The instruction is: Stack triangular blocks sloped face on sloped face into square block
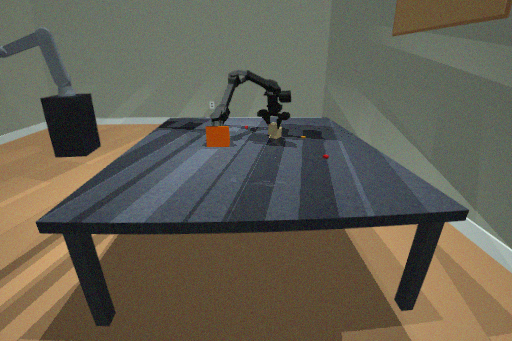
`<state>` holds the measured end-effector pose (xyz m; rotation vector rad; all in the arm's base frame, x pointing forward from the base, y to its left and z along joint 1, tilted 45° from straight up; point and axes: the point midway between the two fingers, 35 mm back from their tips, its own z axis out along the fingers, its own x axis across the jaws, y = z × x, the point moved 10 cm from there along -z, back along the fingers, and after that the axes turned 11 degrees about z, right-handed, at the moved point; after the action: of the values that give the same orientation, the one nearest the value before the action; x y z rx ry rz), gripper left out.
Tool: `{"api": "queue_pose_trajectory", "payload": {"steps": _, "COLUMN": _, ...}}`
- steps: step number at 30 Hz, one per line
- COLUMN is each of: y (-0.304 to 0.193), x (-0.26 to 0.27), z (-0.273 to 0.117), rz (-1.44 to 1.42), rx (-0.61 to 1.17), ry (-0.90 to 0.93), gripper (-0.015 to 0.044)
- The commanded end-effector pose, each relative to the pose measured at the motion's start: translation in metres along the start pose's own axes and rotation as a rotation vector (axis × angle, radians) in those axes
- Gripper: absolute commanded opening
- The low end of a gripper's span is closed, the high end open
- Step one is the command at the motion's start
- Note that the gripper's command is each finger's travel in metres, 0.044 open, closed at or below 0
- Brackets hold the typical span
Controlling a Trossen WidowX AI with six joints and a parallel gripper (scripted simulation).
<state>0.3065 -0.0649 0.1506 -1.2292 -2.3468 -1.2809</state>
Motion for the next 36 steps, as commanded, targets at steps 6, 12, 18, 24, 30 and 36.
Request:
{"api": "queue_pose_trajectory", "payload": {"steps": 6, "y": 0.001, "x": 0.0, "z": 0.005, "rz": 0.002, "rx": -0.005, "ry": 0.002, "gripper": 0.0}}
{"api": "queue_pose_trajectory", "payload": {"steps": 12, "y": 0.002, "x": 0.001, "z": 0.009, "rz": 0.002, "rx": -0.005, "ry": 0.002, "gripper": 0.0}}
{"api": "queue_pose_trajectory", "payload": {"steps": 18, "y": 0.003, "x": 0.001, "z": 0.013, "rz": 0.002, "rx": -0.005, "ry": 0.002, "gripper": 0.0}}
{"api": "queue_pose_trajectory", "payload": {"steps": 24, "y": 0.003, "x": 0.001, "z": 0.017, "rz": 0.001, "rx": -0.005, "ry": 0.002, "gripper": 0.0}}
{"api": "queue_pose_trajectory", "payload": {"steps": 30, "y": 0.004, "x": 0.001, "z": 0.02, "rz": 0.001, "rx": -0.006, "ry": 0.003, "gripper": 0.0}}
{"api": "queue_pose_trajectory", "payload": {"steps": 36, "y": 0.004, "x": 0.001, "z": 0.022, "rz": 0.001, "rx": -0.006, "ry": 0.003, "gripper": 0.0}}
